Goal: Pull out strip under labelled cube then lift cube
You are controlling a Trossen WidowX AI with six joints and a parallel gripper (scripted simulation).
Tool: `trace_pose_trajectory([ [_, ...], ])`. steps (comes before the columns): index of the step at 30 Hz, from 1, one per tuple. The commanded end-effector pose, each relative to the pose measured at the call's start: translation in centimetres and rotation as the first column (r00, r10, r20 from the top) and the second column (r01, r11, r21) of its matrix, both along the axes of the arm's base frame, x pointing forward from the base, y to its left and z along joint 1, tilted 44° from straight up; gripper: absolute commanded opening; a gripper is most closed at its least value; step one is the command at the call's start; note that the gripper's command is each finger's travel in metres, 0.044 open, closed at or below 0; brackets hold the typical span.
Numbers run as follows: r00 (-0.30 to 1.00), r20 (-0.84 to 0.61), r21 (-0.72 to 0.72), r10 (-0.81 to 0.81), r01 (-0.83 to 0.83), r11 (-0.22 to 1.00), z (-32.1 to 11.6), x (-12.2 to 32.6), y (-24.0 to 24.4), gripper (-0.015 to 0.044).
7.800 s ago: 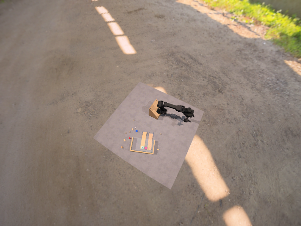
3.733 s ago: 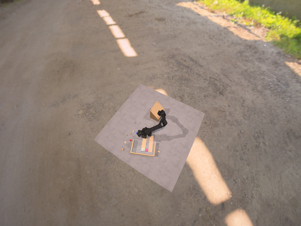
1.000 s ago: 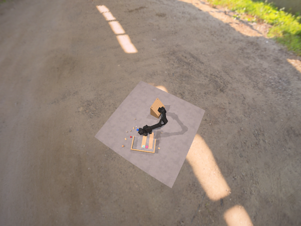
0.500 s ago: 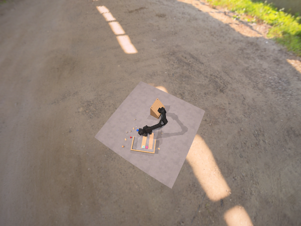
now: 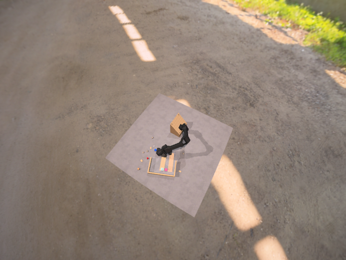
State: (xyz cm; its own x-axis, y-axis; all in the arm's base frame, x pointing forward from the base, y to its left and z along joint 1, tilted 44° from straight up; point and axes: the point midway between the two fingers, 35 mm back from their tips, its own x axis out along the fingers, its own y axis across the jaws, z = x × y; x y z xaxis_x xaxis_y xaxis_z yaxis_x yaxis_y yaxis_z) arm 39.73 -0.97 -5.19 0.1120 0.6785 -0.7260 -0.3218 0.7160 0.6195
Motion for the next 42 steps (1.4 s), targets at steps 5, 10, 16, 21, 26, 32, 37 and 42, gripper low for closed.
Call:
trace_pose_trajectory([
  [5, 1.000, -0.002, 0.004, 0.006, -0.006, 1.000, -0.3, -0.1, 0.4, 0.0000],
  [10, 1.000, -0.002, 0.003, 0.006, -0.006, 1.000, -0.6, -0.8, 0.2, 0.0000],
  [16, 1.000, -0.003, 0.003, 0.006, -0.006, 1.000, -1.0, -1.6, 0.0, 0.0000],
  [21, 1.000, -0.003, 0.003, 0.006, -0.006, 1.000, -1.2, -2.3, -0.1, 0.0000],
  [26, 1.000, -0.003, 0.003, 0.006, -0.006, 1.000, -1.5, -3.0, -0.2, 0.0000],
  [32, 1.000, -0.004, 0.003, 0.006, -0.006, 1.000, -1.8, -3.9, -0.4, 0.0000],
  [37, 1.000, -0.004, 0.003, 0.006, -0.006, 1.000, -2.1, -4.6, -0.5, 0.0000],
  [42, 1.000, -0.005, 0.003, 0.006, -0.006, 1.000, -2.3, -5.2, -0.6, 0.0000],
])
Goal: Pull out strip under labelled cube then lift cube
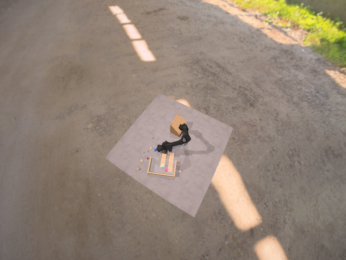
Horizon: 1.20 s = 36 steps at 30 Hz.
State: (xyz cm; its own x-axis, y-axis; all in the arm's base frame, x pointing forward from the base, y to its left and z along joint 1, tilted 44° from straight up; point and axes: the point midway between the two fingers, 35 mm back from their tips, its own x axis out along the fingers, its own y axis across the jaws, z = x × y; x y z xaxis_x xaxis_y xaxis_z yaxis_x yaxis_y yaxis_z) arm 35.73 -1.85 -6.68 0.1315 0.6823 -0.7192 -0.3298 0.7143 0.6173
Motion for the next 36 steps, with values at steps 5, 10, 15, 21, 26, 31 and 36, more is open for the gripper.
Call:
trace_pose_trajectory([
  [5, 1.000, -0.026, -0.004, 0.012, -0.012, 1.000, -1.1, -2.0, 0.2, 0.0000],
  [10, 1.000, -0.026, -0.004, 0.012, -0.012, 1.000, -1.3, -2.7, 0.0, 0.0000],
  [15, 1.000, -0.027, -0.004, 0.012, -0.012, 1.000, -1.5, -3.3, -0.1, 0.0000],
  [21, 1.000, -0.027, -0.004, 0.012, -0.012, 1.000, -1.8, -4.1, -0.2, 0.0000],
  [26, 1.000, -0.027, -0.004, 0.012, -0.012, 1.000, -2.0, -4.8, -0.4, 0.0000],
  [31, 1.000, -0.028, -0.004, 0.012, -0.012, 1.000, -2.2, -5.5, -0.5, 0.0000],
  [36, 1.000, -0.028, -0.004, 0.012, -0.012, 1.000, -2.5, -6.1, -0.6, 0.0000],
])
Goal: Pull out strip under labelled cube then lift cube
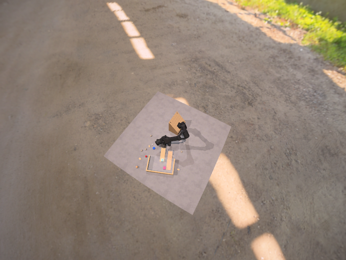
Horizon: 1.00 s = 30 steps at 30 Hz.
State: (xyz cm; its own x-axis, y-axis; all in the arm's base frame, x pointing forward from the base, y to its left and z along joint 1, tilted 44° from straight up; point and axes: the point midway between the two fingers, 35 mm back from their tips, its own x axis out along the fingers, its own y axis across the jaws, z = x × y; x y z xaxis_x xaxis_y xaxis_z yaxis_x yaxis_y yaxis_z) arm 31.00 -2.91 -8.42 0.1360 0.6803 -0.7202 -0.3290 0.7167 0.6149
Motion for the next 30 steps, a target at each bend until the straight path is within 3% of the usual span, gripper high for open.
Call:
trace_pose_trajectory([
  [1, 0.999, -0.031, -0.002, 0.016, -0.016, 1.000, -0.8, -1.5, 0.4, 0.0000],
  [30, 0.999, -0.033, -0.003, 0.016, -0.016, 1.000, -2.0, -5.4, -0.3, 0.0000],
])
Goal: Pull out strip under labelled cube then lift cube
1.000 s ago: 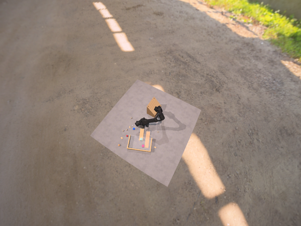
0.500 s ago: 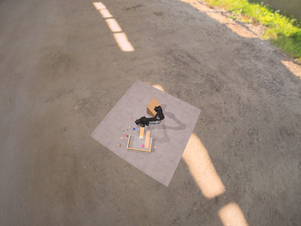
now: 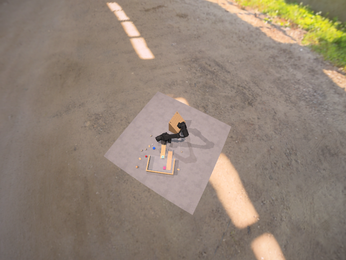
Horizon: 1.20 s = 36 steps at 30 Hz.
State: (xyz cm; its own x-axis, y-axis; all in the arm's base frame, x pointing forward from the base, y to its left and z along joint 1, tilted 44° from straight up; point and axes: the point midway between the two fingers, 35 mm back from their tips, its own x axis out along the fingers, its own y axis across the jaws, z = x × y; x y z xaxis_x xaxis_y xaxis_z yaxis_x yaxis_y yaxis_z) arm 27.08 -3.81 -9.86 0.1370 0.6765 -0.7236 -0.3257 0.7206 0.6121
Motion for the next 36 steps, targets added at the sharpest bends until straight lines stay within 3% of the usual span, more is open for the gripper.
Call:
trace_pose_trajectory([
  [1, 0.999, -0.031, 0.001, 0.019, -0.019, 1.000, -0.6, -1.6, 0.5, 0.0000],
  [36, 0.999, -0.033, 0.001, 0.019, -0.019, 1.000, -1.5, -4.3, 0.0, 0.0000],
])
